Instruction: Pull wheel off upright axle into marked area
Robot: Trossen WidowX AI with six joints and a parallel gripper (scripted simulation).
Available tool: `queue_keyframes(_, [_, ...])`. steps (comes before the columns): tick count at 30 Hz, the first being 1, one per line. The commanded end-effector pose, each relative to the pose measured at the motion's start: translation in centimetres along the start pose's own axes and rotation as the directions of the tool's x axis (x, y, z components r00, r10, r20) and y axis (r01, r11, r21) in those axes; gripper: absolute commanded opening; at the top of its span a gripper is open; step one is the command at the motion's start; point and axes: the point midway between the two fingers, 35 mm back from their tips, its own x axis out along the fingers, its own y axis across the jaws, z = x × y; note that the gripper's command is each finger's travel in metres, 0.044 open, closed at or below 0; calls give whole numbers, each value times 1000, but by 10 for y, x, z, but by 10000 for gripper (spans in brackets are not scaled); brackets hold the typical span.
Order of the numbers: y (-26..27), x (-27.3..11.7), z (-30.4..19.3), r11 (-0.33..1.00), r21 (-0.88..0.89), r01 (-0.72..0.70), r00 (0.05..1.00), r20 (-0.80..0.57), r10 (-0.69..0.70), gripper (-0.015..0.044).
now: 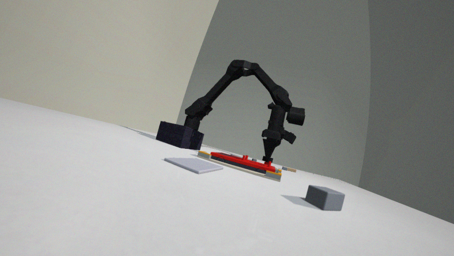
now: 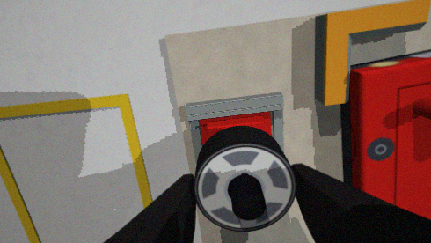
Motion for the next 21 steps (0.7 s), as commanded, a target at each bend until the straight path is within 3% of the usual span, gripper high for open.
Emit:
queue_keyframes(1, [0, -4, 0, 1000, 0, 1, 1000, 1, -1, 0])
queue_keyframes(21, [0, -11, 0, 1000, 1, 2, 1000, 2, -2, 0])
